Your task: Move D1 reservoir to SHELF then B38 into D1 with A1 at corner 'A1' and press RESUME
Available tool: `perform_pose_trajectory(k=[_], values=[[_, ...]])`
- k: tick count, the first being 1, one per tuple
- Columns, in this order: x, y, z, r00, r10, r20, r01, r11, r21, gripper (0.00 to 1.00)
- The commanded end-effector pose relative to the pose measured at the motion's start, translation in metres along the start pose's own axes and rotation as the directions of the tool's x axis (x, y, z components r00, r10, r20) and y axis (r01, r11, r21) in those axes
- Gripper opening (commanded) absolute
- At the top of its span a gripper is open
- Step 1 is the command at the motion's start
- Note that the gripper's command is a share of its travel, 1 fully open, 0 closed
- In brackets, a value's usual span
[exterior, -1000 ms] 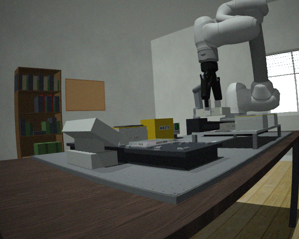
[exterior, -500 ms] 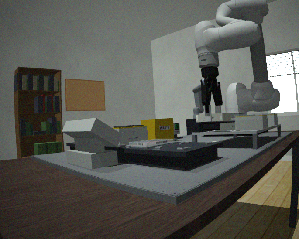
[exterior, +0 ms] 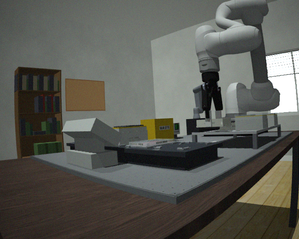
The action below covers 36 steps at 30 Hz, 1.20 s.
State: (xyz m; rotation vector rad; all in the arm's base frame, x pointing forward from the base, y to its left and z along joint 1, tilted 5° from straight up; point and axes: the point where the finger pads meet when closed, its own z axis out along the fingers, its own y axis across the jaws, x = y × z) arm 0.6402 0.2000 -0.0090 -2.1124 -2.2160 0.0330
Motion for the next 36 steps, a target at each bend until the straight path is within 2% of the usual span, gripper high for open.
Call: perform_pose_trajectory(k=[1, 8, 36], values=[[0.0, 0.0, 0.0056, 1.0, 0.0, 0.0, 0.0, 1.0, 0.0, 0.0], [0.0, 0.0, 0.0136, 1.0, 0.0, 0.0, 0.0, 1.0, 0.0, 0.0], [0.0001, 0.0, 0.0136, 1.0, 0.0, 0.0, 0.0, 1.0, 0.0, 0.0]])
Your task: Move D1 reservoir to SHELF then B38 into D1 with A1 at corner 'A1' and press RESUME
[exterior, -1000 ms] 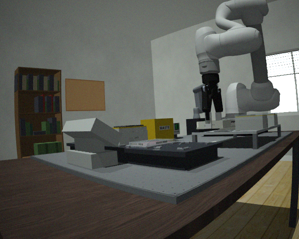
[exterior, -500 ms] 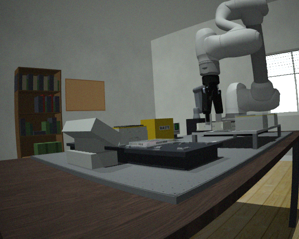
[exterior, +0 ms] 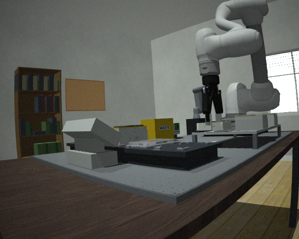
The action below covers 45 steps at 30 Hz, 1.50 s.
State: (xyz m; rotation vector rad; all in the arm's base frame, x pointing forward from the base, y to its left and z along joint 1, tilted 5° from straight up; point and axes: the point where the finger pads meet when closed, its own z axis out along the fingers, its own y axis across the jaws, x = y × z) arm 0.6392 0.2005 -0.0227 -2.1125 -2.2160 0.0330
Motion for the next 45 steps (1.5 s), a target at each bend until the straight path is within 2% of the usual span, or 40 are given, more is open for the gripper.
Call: perform_pose_trajectory(k=[1, 45], values=[[0.0, 0.0, 0.0, 1.0, 0.0, 0.0, 0.0, 1.0, 0.0, 0.0], [0.0, 0.0, 0.011, 1.0, 0.0, 0.0, 0.0, 1.0, 0.0, 0.0]])
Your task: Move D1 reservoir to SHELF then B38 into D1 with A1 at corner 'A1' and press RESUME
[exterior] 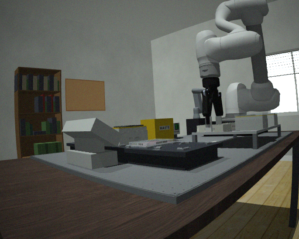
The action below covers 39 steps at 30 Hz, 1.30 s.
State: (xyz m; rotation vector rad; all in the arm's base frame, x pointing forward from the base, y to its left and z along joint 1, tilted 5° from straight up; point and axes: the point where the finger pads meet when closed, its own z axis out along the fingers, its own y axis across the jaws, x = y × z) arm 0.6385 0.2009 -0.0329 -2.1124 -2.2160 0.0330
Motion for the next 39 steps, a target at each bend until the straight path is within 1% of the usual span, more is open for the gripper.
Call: perform_pose_trajectory(k=[1, 8, 9, 39], values=[[0.0, 0.0, 0.0009, 1.0, 0.0, 0.0, 0.0, 1.0, 0.0, 0.0], [0.0, 0.0, 0.0009, 1.0, 0.0, 0.0, 0.0, 1.0, 0.0, 0.0], [0.0, 0.0, 0.0009, 1.0, 0.0, 0.0, 0.0, 1.0, 0.0, 0.77], [0.0, 0.0, 0.0009, 1.0, 0.0, 0.0, 0.0, 1.0, 0.0, 0.77]])
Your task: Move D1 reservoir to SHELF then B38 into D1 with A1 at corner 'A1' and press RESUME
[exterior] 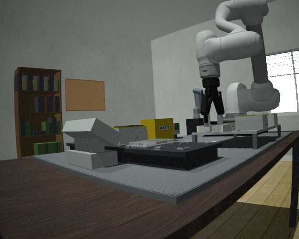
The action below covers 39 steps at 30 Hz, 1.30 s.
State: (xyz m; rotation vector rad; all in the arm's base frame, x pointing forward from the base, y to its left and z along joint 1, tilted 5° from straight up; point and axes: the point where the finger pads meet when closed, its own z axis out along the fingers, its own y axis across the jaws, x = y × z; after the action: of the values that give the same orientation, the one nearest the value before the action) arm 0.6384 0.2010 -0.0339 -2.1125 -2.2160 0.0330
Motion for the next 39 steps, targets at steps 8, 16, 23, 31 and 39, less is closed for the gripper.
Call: perform_pose_trajectory(k=[8, 16, 23, 31, 39], values=[[0.0, 0.0, 0.0, 1.0, 0.0, 0.0, 0.0, 1.0, 0.0, 0.77], [0.0, 0.0, -0.01, 1.0, 0.0, 0.0, 0.0, 1.0, 0.0, 0.77], [0.0, 0.0, -0.018, 1.0, 0.0, 0.0, 0.0, 1.0, 0.0, 0.77], [0.0, 0.0, -0.032, 1.0, 0.0, 0.0, 0.0, 1.0, 0.0, 0.77], [0.0, 0.0, -0.042, 1.0, 0.0, 0.0, 0.0, 1.0, 0.0, 0.77]])
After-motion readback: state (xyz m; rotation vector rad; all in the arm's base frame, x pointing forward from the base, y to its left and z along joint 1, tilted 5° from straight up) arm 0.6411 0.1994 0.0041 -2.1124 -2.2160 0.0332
